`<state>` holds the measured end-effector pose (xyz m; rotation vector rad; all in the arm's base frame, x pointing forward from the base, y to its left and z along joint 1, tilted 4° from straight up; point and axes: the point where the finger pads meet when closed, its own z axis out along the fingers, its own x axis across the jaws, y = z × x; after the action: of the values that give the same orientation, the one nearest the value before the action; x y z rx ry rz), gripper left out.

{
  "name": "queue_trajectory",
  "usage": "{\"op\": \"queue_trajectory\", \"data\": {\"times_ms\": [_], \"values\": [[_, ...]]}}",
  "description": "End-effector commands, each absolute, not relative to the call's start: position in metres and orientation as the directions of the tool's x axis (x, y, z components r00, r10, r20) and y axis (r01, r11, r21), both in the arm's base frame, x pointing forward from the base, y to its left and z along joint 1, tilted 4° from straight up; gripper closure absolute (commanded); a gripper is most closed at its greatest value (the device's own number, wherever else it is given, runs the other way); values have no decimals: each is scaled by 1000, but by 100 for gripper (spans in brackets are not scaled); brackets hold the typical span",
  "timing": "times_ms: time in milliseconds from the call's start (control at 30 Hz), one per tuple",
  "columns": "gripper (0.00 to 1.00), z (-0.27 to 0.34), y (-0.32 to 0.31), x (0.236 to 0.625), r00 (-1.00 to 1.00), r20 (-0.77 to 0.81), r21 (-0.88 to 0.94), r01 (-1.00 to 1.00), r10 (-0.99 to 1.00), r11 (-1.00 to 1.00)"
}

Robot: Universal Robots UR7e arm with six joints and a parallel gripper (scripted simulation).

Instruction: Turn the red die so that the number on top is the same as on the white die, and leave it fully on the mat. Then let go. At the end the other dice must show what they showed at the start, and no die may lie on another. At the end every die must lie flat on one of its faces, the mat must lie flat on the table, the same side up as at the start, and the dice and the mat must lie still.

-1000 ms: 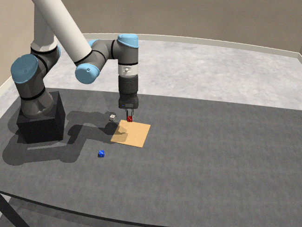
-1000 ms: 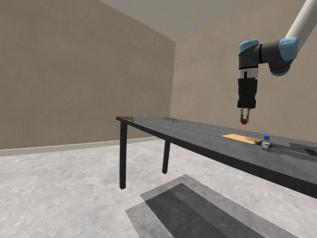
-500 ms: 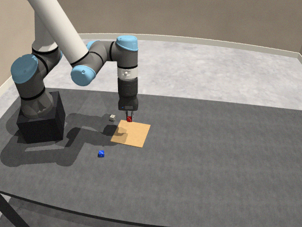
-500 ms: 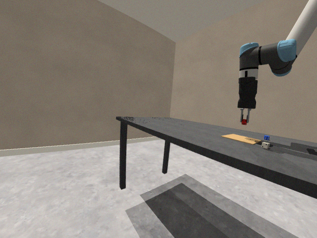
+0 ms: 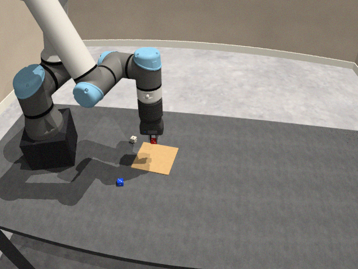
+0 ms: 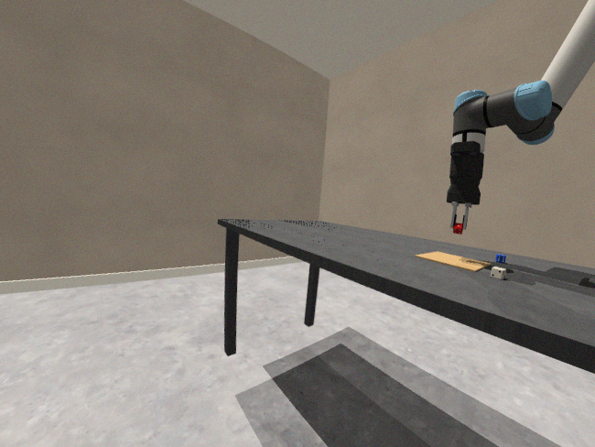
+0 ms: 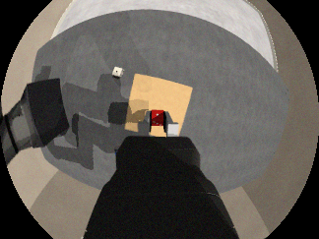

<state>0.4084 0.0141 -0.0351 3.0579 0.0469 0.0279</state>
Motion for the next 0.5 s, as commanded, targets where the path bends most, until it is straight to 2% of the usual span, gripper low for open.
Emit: {"op": "queue_trajectory", "data": {"times_ms": [0, 467], "values": [[60, -35, 14, 409, 999, 18, 73, 31, 33, -997], [60, -37, 11, 408, 999, 8, -108, 37, 36, -994]]}}
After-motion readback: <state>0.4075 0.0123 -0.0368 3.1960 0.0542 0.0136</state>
